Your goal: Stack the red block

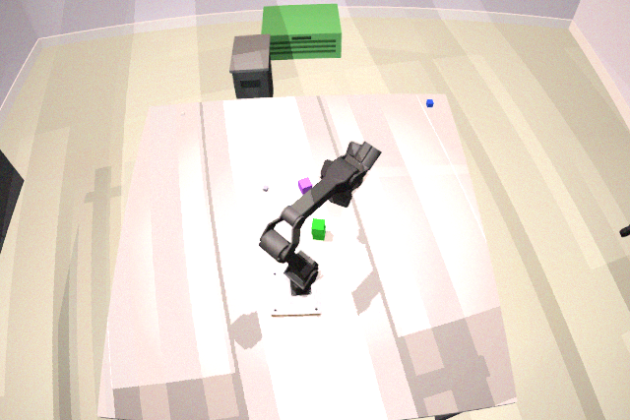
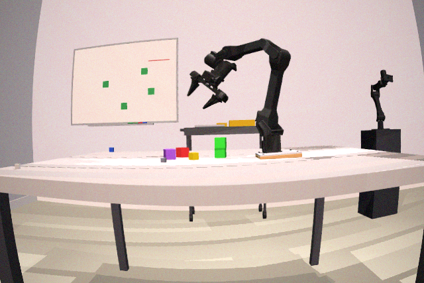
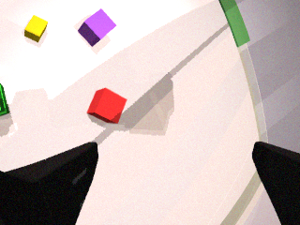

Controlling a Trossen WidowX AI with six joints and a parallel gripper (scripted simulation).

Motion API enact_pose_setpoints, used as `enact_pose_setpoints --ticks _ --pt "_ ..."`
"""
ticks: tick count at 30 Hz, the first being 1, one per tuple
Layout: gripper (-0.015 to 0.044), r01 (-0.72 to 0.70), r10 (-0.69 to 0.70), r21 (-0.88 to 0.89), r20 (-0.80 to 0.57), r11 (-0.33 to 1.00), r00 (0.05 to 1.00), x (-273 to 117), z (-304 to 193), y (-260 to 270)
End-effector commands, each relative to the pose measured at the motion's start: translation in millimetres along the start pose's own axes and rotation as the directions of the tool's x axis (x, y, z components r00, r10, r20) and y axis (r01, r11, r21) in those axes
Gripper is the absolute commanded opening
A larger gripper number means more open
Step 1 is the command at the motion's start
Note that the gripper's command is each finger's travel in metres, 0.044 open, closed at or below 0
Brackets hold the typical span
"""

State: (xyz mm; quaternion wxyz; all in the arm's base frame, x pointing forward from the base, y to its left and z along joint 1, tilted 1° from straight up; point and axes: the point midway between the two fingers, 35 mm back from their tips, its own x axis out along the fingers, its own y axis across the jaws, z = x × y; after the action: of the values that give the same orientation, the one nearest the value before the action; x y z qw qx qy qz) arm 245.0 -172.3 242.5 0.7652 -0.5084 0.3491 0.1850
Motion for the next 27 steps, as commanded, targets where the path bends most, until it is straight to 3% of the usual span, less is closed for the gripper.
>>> enact_pose_setpoints --ticks 1,15,27 --pt "0.0440 -0.102 0.105 0.108 -0.024 0.989 0.994 18.7 -2.8 -3.2" --pt "0.0440 -0.344 0.418 0.392 -0.120 0.853 0.900 81.7 -0.4 -2.8" --pt "0.0440 -0.409 0.602 0.543 -0.239 0.733 0.762 129.5 9.0 7.8"
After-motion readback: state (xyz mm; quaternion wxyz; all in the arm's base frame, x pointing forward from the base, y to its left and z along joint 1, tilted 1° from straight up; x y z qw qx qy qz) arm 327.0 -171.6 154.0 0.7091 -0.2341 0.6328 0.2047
